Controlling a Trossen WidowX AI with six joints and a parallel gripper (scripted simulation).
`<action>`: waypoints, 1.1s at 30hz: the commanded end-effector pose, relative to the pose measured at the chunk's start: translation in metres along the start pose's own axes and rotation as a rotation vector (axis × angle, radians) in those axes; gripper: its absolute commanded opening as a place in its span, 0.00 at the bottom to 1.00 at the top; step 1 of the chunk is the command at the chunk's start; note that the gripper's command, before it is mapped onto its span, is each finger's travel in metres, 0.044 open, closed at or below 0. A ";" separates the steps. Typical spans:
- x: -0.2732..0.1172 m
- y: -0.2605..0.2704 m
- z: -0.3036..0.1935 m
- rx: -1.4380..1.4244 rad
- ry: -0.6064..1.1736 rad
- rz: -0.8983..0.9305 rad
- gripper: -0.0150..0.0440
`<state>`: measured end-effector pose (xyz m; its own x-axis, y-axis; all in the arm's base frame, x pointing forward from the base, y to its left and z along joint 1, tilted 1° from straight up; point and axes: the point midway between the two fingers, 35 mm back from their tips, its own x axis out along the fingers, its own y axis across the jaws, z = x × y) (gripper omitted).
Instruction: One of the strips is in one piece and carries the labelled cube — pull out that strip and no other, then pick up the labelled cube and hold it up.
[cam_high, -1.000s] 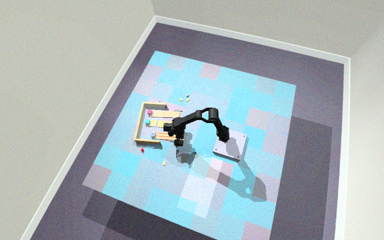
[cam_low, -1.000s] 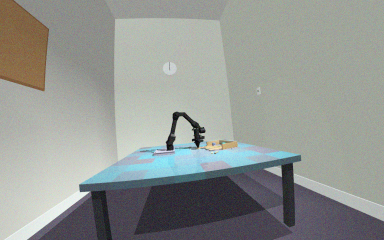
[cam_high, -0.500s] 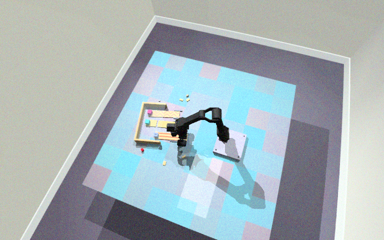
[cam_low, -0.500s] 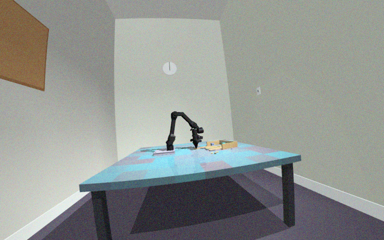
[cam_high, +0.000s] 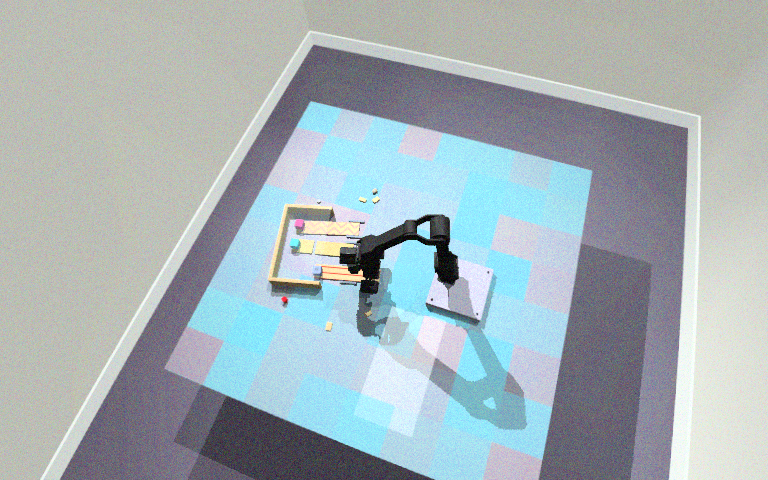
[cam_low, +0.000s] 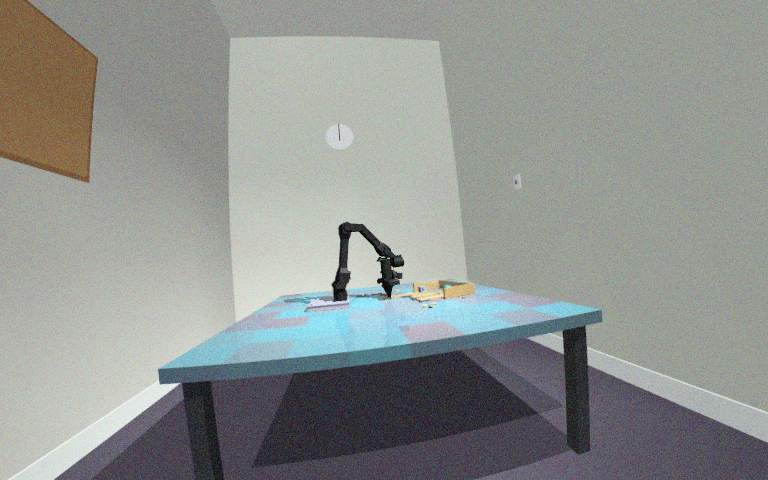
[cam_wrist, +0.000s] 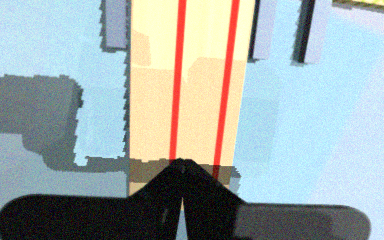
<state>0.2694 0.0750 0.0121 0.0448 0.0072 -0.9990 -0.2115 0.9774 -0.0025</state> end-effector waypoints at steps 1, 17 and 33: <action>0.006 0.000 -0.015 0.005 0.031 0.003 0.25; 0.005 0.000 -0.039 0.005 0.033 0.003 0.25; 0.005 0.000 -0.062 0.005 0.035 0.003 0.25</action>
<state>0.2231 0.0651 0.0110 0.0439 0.0075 -0.9990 -0.2115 0.9774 -0.0019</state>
